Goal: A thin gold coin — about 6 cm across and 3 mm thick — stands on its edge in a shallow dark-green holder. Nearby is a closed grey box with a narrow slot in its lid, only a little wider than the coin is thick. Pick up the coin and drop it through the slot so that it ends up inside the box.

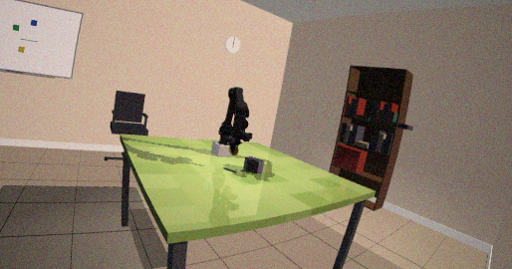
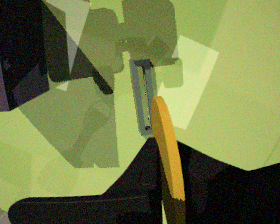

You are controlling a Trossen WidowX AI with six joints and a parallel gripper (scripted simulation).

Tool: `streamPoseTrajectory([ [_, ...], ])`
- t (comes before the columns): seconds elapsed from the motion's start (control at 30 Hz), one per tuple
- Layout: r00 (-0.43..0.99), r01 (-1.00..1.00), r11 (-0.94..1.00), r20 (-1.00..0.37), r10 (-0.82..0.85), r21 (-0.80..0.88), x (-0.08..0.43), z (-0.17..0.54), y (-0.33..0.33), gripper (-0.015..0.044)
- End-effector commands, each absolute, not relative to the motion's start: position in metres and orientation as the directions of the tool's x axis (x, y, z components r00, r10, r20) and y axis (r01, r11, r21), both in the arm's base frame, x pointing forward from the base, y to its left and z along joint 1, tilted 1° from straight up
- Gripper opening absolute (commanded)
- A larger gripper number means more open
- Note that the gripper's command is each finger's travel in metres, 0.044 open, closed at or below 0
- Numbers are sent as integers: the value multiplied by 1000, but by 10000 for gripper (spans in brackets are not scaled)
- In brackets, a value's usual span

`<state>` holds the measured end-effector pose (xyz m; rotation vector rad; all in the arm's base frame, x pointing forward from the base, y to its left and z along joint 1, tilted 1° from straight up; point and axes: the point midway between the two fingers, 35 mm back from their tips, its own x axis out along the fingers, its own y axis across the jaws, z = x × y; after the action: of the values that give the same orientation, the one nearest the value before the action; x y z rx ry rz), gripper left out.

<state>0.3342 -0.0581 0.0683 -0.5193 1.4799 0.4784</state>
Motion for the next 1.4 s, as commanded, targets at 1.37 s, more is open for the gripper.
streamPoseTrajectory([
  [1.37,42,-514,857,-999,-4,-25,334,71,26,0],
])
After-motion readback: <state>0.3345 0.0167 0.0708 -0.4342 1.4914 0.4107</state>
